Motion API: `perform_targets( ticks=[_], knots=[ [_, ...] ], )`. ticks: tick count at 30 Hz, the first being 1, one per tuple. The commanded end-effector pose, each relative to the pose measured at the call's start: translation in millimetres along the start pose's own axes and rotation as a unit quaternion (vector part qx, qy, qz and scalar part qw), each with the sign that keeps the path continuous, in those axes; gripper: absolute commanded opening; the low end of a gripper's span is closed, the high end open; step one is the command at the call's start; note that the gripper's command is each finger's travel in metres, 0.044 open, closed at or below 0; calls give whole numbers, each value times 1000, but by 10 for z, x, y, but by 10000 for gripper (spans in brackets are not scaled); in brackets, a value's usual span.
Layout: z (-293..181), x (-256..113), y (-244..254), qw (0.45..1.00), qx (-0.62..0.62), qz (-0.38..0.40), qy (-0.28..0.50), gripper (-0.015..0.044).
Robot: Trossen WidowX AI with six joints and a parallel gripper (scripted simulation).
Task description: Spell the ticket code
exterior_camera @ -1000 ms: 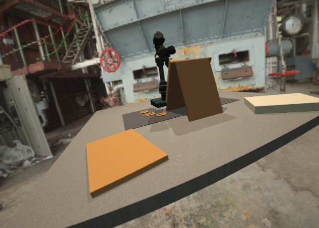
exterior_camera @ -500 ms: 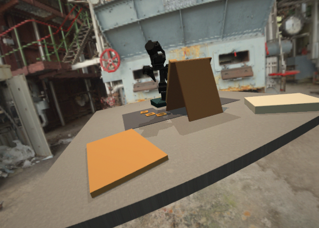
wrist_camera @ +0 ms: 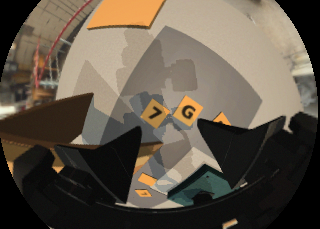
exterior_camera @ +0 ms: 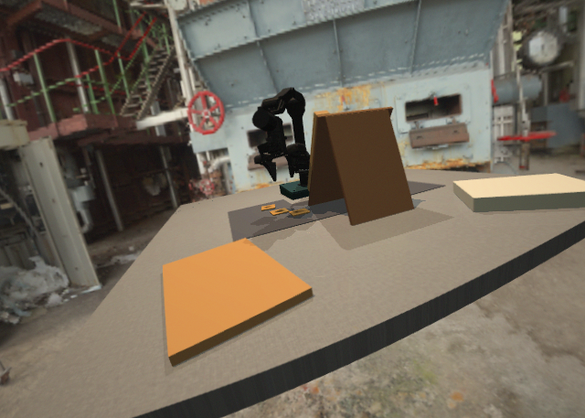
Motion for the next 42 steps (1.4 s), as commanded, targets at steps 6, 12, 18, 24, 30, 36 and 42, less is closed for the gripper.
perform_targets(
  ticks=[6,12,18,24,30,36,42],
  knots=[
    [-85,596,-426,940,326,-77,68,340],
    [-69,599,-423,940,326,-77,68,340],
    [-69,599,-423,940,326,-77,68,340],
    [-81,677,-434,940,326,-77,68,340],
    [-141,922,-477,940,326,-77,68,340],
    [-142,922,-469,940,326,-77,68,340],
    [-142,922,-469,940,326,-77,68,340]
  ],
)
Point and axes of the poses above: the point midway between the two fingers, 35 mm back from their tips, its own x axis out along the fingers, its own y axis across the jaws, z = x × y, the point moved 4 cm from there along -x, back along the fingers, and after that the axes turned 6 degrees about -x, right-handed, at the moved point
